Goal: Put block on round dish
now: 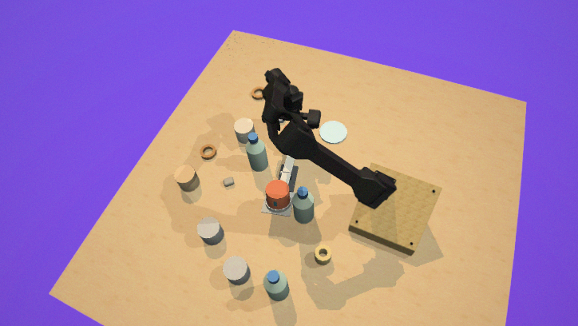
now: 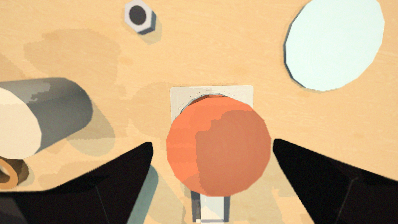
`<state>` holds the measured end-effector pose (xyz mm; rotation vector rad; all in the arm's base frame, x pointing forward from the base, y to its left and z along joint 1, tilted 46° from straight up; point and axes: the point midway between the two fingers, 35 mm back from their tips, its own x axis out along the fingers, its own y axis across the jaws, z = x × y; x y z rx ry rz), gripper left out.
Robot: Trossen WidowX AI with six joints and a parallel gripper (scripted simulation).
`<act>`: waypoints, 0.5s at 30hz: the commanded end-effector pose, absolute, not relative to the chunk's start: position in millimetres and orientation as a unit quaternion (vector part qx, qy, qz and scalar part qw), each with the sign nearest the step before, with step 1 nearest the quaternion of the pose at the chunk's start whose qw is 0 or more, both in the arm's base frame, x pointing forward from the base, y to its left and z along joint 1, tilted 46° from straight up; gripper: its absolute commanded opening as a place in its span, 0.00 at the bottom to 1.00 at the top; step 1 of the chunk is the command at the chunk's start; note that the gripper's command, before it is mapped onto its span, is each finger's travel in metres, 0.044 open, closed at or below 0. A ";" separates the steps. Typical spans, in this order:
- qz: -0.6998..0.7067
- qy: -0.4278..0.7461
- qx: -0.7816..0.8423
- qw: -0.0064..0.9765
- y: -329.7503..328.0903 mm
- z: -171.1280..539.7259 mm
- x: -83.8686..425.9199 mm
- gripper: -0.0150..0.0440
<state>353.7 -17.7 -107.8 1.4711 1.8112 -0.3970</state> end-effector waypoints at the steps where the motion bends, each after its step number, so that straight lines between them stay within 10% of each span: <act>1: -0.156 0.711 0.577 0.371 -10.0 -113.8 350.2 1.00; 15: -0.155 0.711 0.577 0.370 6.2 -129.1 347.7 1.00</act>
